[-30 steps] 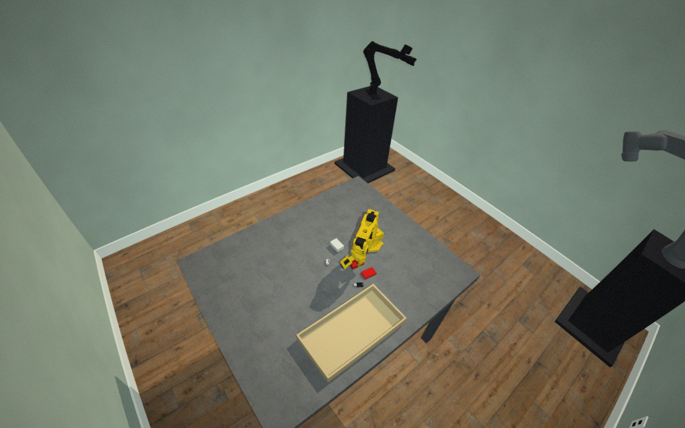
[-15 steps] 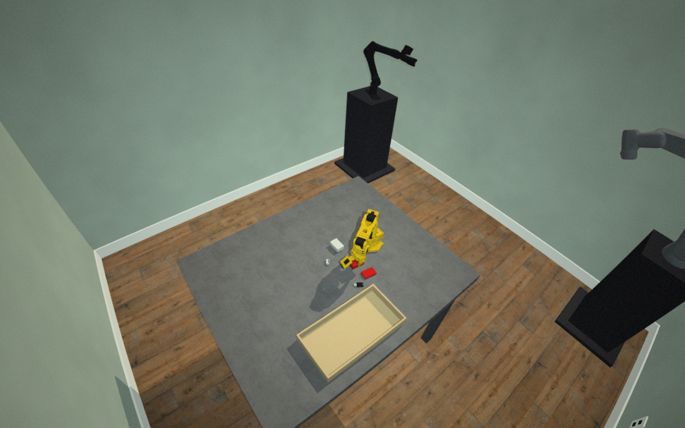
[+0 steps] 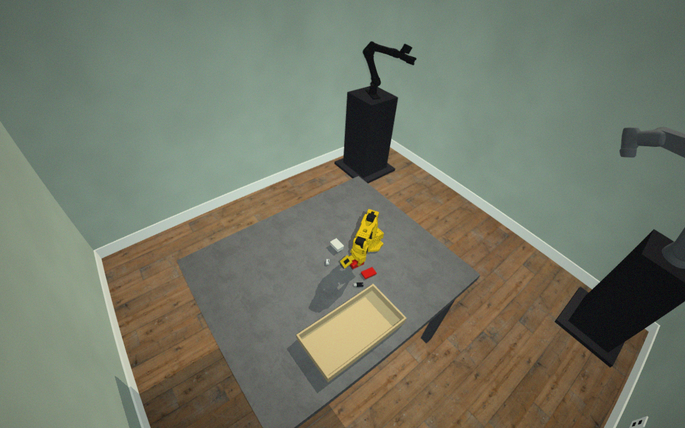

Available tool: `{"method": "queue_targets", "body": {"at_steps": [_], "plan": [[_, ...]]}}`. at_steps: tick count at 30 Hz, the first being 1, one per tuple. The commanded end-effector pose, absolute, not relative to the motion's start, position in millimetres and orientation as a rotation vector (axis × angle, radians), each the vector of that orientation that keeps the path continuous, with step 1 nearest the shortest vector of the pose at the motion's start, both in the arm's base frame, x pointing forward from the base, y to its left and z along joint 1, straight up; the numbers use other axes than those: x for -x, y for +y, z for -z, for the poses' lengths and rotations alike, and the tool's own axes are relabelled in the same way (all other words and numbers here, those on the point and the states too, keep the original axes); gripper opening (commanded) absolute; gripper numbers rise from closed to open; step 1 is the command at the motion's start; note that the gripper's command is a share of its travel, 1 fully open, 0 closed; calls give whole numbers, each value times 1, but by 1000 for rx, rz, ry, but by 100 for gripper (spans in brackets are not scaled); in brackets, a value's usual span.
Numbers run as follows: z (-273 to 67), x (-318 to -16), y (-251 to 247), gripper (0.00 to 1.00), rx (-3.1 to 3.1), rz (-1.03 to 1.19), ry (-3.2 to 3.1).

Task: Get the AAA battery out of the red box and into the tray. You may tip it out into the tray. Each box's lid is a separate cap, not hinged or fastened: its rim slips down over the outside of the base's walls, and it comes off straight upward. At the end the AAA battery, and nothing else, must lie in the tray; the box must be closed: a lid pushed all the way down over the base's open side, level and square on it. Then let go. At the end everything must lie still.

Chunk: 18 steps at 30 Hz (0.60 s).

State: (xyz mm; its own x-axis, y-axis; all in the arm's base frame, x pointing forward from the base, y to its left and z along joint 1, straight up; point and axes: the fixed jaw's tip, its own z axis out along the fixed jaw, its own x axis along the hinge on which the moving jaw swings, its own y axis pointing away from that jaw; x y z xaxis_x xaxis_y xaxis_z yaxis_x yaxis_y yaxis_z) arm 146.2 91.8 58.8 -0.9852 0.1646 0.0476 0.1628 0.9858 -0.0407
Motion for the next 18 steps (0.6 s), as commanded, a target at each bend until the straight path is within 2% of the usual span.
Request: {"method": "queue_targets", "body": {"at_steps": [1, 18], "plan": [[-73, -155, 96, 21, 256, 0, -3131], [-77, -157, 97, 21, 256, 0, -3131]]}}
